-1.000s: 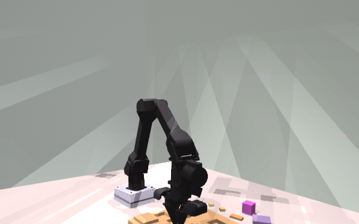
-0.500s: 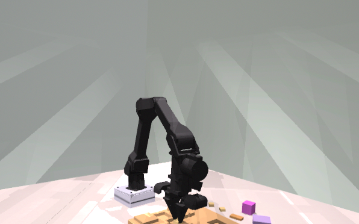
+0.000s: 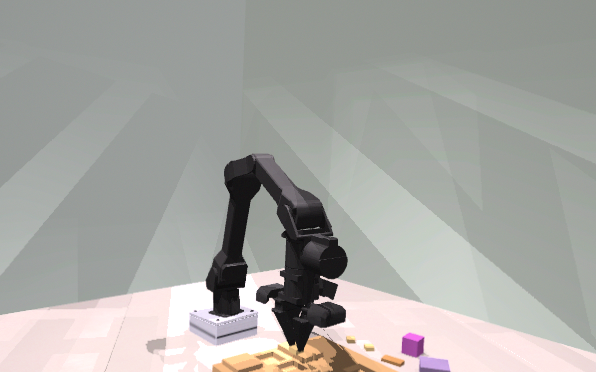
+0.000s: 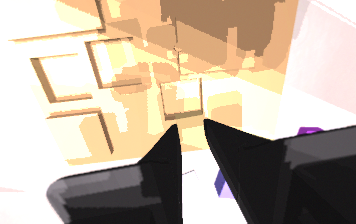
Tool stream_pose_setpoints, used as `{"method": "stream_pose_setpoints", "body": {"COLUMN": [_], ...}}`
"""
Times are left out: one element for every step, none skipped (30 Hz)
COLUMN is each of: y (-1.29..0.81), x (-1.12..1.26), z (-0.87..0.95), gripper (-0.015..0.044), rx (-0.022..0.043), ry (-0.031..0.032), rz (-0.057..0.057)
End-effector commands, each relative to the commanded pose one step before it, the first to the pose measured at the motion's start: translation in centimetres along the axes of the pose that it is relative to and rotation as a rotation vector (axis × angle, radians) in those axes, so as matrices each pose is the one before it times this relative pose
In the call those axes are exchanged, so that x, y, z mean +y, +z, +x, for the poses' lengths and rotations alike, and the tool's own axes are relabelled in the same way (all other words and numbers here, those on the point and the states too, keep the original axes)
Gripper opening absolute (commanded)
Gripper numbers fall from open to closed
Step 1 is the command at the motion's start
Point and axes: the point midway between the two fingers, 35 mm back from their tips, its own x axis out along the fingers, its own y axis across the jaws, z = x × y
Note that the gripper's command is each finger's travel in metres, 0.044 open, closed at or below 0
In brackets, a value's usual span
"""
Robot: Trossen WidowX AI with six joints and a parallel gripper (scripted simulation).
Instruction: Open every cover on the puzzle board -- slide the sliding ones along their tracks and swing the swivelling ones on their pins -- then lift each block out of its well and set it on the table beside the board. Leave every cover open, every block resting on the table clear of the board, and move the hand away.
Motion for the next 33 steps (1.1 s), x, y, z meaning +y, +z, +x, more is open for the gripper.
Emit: {"method": "stream_pose_setpoints", "body": {"y": [-0.013,0.003,0.002,-0.06,-0.179,-0.297,-0.357,-0.354,-0.351,-0.347,-0.344,-0.341,-0.338,-0.341,-0.338,-0.334,-0.331,-0.327,-0.324,-0.32,-0.316,-0.312,-0.309,-0.313,-0.309,-0.305,-0.301,-0.297,-0.292,-0.288,-0.284,-0.28,-0.275], "x": [-0.091,0.017,0.011,0.029,0.088,0.149,0.184,0.188,0.192,0.195,0.199,0.203,0.206,0.214,0.218,0.221,0.225,0.228,0.231,0.235,0.238,0.241,0.244,0.254,0.258,0.261,0.264,0.267,0.27,0.273,0.276,0.278,0.281], "z": [-1.13,-0.209,-0.125,-0.002,-0.007,-0.012,-0.014,-0.013,-0.013,-0.012,-0.012,-0.011,-0.011,-0.01,-0.01,-0.009,-0.009,-0.008,-0.008,-0.007,-0.007,-0.006,-0.006,-0.005,-0.005,-0.004,-0.003,-0.003,-0.002,-0.002,-0.001,-0.001,0.0], "gripper": [0.008,0.008,0.008,0.008,0.008,0.008,0.008,0.008,0.008,0.008,0.008,0.008,0.008,0.008,0.008,0.008,0.008,0.008,0.008,0.008,0.008,0.008,0.008,0.008,0.008,0.008,0.008,0.008,0.008,0.008,0.008,0.008,0.008], "rx": [0.00134,-0.00001,-0.00001,0.00002,0.00007,0.00011,0.00014,0.00015,0.00015,0.00016,0.00016,0.00016,0.00017,0.00018,0.00018,0.00018,0.00019,0.00019,0.00019,0.0002,0.0002,0.0002,0.00021,0.00021,0.00022,0.00022,0.00022,0.00022,0.00023,0.00023,0.00023,0.00023,0.00023], "ry": [-0.00512,0.00002,0.00002,-0.00001,-0.00002,-0.00003,-0.00003,-0.00002,-0.00002,-0.00001,0.0,0.00001,0.00001,0.00002,0.00003,0.00004,0.00005,0.00005,0.00006,0.00007,0.00008,0.00009,0.0001,0.00011,0.00012,0.00013,0.00013,0.00014,0.00015,0.00016,0.00017,0.00018,0.00019], "rz": [0.0055,0.0,0.0,0.0,0.0,0.0,0.0,0.0,0.0,0.0,0.0,0.0,0.0,0.0,0.0,0.0,0.0,0.0,0.0,0.0,0.0,0.0,0.0,0.0,0.0,0.0,0.0,0.0,0.0,0.0,0.0,0.0,0.0]}}
